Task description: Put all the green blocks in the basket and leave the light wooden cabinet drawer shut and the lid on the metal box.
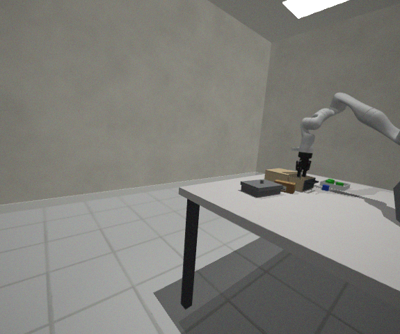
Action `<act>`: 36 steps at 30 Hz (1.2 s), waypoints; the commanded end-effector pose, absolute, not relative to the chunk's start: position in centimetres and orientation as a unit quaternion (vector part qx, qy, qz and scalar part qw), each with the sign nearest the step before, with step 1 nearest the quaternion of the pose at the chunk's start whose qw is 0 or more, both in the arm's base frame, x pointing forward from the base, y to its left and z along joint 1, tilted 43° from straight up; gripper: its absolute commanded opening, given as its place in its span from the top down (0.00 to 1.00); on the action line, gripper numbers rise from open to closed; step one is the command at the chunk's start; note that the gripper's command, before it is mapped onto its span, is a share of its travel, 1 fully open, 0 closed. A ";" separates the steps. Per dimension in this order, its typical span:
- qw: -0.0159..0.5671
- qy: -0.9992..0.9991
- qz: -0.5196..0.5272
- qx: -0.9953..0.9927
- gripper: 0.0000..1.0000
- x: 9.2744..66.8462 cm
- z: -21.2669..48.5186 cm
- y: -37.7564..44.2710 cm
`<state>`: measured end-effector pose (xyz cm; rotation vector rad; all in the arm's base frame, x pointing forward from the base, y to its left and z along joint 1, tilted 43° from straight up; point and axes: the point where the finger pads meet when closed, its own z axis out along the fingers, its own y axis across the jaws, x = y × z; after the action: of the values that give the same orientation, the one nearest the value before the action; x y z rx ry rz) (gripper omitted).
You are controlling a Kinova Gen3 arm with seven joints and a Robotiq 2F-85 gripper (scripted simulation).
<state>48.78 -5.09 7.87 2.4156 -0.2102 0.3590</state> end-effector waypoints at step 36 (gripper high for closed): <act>0.340 -0.081 0.138 0.927 0.35 48.9 7.0 -5.9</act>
<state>48.75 -5.75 7.08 2.4148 -0.2124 0.3526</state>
